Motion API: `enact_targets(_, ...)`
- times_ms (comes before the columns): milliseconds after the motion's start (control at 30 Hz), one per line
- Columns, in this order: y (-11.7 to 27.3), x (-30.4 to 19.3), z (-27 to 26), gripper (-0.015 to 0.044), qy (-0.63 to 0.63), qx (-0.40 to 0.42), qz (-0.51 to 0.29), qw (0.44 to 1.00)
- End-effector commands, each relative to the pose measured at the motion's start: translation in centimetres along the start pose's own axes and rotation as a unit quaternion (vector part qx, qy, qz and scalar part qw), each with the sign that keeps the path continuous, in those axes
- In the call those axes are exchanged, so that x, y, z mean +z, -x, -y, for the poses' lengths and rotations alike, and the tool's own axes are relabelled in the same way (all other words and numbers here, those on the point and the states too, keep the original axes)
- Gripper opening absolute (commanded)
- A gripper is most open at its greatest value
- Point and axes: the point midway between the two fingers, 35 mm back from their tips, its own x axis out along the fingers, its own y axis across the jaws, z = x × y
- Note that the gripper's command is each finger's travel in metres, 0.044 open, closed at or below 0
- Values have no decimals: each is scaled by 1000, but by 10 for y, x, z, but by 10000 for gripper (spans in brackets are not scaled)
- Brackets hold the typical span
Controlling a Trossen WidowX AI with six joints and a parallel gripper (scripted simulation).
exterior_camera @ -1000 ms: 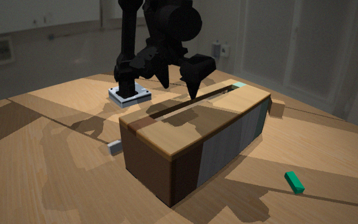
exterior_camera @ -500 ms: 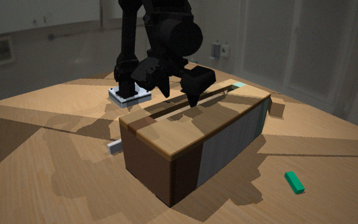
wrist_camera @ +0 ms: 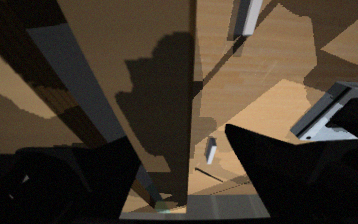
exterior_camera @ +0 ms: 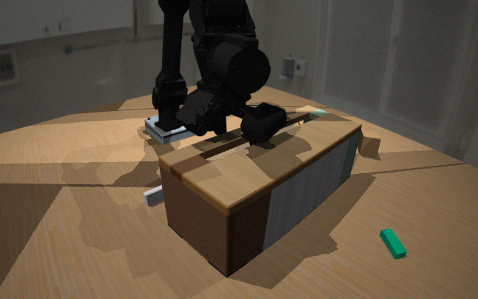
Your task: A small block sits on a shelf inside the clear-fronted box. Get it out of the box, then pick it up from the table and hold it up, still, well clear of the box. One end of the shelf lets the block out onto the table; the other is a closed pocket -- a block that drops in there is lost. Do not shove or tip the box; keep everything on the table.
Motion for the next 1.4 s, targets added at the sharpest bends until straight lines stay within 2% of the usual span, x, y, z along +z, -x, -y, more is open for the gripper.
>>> enact_targets(0,1,0,0,400,0,1,0,1000)
enact_targets(1133,-28,-82,-1,400,0,0,-4,1000)
enact_targets(1367,-24,-70,1,400,0,0,-3,1000)
